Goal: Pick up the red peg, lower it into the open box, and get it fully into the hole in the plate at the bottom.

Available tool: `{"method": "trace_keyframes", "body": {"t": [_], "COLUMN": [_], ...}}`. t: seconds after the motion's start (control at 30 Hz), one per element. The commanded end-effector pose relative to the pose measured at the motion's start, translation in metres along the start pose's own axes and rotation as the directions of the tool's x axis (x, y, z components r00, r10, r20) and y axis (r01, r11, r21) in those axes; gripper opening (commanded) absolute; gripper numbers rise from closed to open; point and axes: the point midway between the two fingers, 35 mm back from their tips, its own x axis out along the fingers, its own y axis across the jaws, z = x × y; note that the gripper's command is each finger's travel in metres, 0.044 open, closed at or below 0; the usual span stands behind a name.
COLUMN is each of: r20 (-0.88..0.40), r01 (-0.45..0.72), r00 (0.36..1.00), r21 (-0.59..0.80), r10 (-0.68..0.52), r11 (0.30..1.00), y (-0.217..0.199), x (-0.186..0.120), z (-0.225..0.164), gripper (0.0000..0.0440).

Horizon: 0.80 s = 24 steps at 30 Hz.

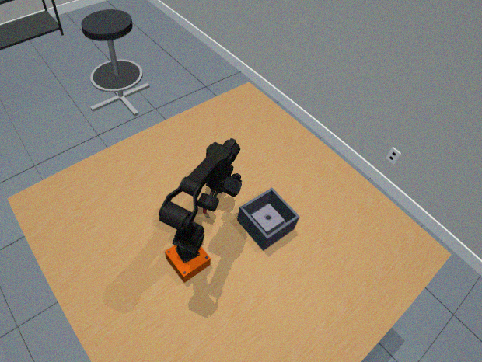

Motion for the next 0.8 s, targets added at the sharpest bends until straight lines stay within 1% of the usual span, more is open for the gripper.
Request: {"method": "trace_keyframes", "body": {"t": [0.0, 0.27, 0.6, 0.7, 0.77], "r20": [0.012, 0.025, 0.037, 0.038, 0.036], "r01": [0.059, 0.084, 0.029, 0.018, 0.019], "r00": [0.998, 0.996, 0.999, 0.999, 0.999], "r21": [0.048, 0.095, 0.114, 0.122, 0.129], "r10": [-0.060, -0.087, -0.033, -0.023, -0.023], "r11": [0.997, 0.992, 0.993, 0.992, 0.992], "y": [-0.001, 0.004, 0.012, 0.013, 0.011], "x": [0.019, 0.057, 0.105, 0.115, 0.121], "z": [-0.005, -0.012, -0.019, -0.021, -0.023], "gripper": [0.0440, 0.0440, 0.0439, 0.0430, 0.0406]}}
